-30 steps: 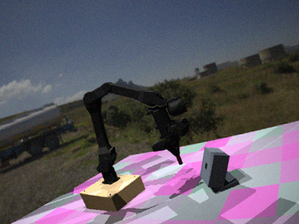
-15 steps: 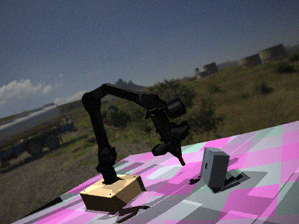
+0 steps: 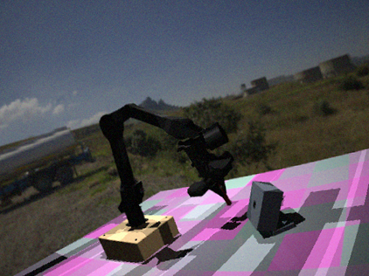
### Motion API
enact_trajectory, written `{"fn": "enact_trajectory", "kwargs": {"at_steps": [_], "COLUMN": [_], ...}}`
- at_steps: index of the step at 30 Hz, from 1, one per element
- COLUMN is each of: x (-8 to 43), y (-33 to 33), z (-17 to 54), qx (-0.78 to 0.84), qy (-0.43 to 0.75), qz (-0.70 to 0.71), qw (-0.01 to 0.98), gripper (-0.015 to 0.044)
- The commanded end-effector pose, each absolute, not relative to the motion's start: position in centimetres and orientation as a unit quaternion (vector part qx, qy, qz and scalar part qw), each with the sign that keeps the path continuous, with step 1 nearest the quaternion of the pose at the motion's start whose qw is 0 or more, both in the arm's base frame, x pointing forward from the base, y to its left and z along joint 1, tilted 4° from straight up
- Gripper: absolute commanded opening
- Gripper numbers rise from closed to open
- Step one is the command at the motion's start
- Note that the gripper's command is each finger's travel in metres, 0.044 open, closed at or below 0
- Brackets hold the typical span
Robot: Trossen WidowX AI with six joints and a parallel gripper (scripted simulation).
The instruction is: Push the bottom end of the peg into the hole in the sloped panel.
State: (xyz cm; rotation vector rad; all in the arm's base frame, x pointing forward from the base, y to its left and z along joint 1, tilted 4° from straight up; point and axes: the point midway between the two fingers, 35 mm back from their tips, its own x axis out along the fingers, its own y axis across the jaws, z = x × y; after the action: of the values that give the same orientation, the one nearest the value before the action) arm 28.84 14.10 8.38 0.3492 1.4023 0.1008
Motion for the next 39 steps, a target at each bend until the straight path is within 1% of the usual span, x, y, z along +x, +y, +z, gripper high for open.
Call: {"fn": "enact_trajectory", "kwargs": {"at_steps": [1,39], "x": [29.0,31.4], "y": [13.9,10.9], "z": [8.3,8.0], "qx": [0.176,0.313], "qy": [0.639,0.588], "qz": [0.046,0.05], "qw": [0.747,0.744], "gripper": [0.0,0.0]}}
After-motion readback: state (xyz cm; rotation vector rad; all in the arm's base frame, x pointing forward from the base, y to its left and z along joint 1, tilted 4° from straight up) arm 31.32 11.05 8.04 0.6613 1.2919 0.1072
